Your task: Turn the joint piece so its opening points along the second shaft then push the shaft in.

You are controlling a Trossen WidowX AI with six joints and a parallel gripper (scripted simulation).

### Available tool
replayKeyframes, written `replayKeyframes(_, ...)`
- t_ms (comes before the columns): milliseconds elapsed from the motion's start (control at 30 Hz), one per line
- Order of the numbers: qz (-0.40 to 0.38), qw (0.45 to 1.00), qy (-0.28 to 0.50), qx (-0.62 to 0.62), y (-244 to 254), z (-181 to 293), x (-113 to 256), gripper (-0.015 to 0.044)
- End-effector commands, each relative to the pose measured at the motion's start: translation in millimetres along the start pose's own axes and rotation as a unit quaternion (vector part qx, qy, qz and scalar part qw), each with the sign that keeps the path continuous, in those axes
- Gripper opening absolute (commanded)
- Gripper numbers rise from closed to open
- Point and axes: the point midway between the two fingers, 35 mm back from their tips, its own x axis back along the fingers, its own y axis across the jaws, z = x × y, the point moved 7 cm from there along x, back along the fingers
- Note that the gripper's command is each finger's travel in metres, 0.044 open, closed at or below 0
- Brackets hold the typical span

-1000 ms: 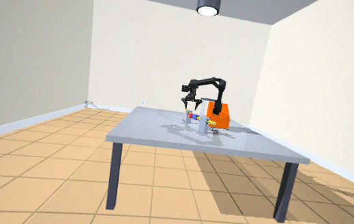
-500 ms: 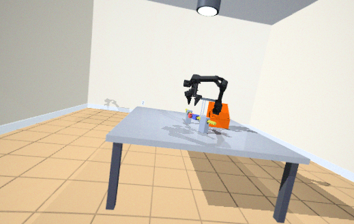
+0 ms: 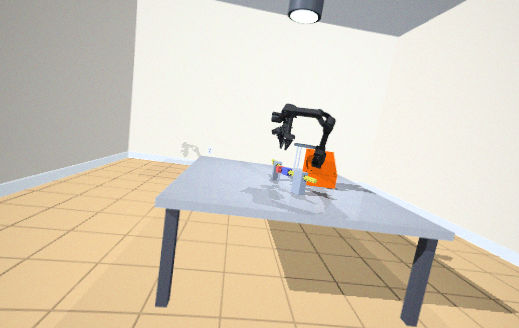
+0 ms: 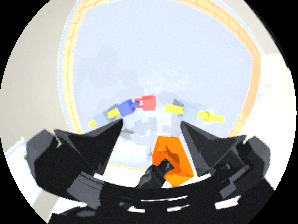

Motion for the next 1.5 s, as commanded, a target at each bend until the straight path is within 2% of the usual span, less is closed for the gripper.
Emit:
replayKeyframes(0,0.004,1.0,0.003,-0.019,-8,-1,-4,0.044)
replayKeyframes(133,0.012,0.998,0.011,-0.062,-47,-4,-31,0.044)
replayKeyframes(367,0.012,0.997,0.011,-0.075,-49,-4,-33,0.044)
replayKeyframes(733,0.001,0.971,0.013,-0.24,-51,-4,-38,0.044)
replayKeyframes(1100,-0.009,0.916,0.018,-0.4,-54,-3,-43,0.044)
replayKeyframes(1467,-0.016,0.835,0.026,-0.549,-56,-3,-49,0.044)
